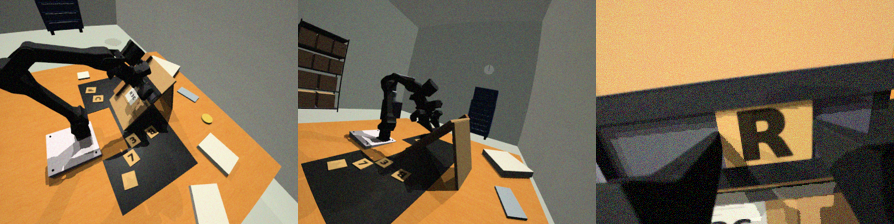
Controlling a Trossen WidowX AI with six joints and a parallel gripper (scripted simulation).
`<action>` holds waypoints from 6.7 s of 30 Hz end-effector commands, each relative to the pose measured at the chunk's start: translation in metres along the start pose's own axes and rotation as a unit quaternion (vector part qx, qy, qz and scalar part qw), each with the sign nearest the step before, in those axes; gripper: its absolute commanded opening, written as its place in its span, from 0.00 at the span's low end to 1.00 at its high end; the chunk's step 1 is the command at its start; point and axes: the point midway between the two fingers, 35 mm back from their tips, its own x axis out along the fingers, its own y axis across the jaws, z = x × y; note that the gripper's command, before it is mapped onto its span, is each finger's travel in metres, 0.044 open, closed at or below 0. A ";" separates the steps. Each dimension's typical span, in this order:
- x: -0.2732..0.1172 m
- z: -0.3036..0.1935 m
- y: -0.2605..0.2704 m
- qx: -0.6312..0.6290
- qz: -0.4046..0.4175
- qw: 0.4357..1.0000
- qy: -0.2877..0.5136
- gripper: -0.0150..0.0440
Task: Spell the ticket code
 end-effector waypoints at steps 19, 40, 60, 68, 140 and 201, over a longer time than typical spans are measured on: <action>0.000 0.000 0.010 0.002 -0.002 1.000 -0.001 0.25; 0.000 0.001 0.021 0.003 -0.002 1.000 -0.001 0.25; 0.000 0.000 0.030 0.003 -0.001 1.000 -0.001 0.25; 0.000 0.000 0.034 0.003 -0.001 1.000 -0.001 0.25; 0.000 0.001 0.071 0.005 0.000 1.000 -0.001 0.25; -0.037 -0.001 0.072 0.005 0.000 1.000 0.000 0.75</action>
